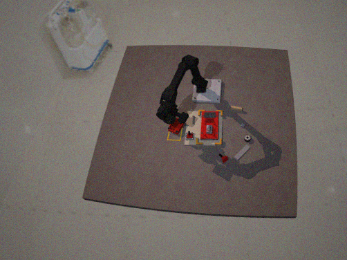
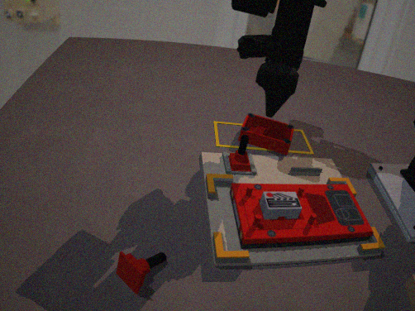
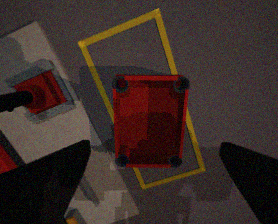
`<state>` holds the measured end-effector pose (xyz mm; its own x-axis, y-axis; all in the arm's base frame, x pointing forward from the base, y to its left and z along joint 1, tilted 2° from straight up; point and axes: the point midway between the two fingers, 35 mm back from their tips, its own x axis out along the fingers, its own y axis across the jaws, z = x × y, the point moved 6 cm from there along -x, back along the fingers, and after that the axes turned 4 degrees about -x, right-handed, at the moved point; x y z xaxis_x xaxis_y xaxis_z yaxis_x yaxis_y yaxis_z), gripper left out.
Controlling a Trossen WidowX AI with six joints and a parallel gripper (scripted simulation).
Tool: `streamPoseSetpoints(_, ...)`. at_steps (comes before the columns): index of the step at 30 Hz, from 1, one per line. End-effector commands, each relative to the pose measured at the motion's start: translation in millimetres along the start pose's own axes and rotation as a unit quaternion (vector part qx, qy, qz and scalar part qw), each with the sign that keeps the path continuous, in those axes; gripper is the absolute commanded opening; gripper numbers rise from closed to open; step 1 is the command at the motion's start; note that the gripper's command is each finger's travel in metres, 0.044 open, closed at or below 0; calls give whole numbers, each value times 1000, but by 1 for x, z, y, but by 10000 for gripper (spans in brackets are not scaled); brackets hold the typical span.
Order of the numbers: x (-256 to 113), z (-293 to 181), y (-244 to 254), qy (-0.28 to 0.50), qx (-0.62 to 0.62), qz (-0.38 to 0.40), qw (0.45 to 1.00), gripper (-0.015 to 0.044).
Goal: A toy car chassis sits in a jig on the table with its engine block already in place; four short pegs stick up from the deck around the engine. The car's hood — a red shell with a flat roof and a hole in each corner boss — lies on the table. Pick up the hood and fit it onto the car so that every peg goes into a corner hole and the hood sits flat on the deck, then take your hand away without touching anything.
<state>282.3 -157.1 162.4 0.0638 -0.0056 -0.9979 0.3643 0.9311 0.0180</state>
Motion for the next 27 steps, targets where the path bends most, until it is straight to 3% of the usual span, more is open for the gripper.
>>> streamPoseSetpoints(1, 6, 0, 0, 3, -2, 3, 1000, 440)
streamPoseSetpoints(27, 28, -1, 0, 3, -2, 3, 1000, 440)
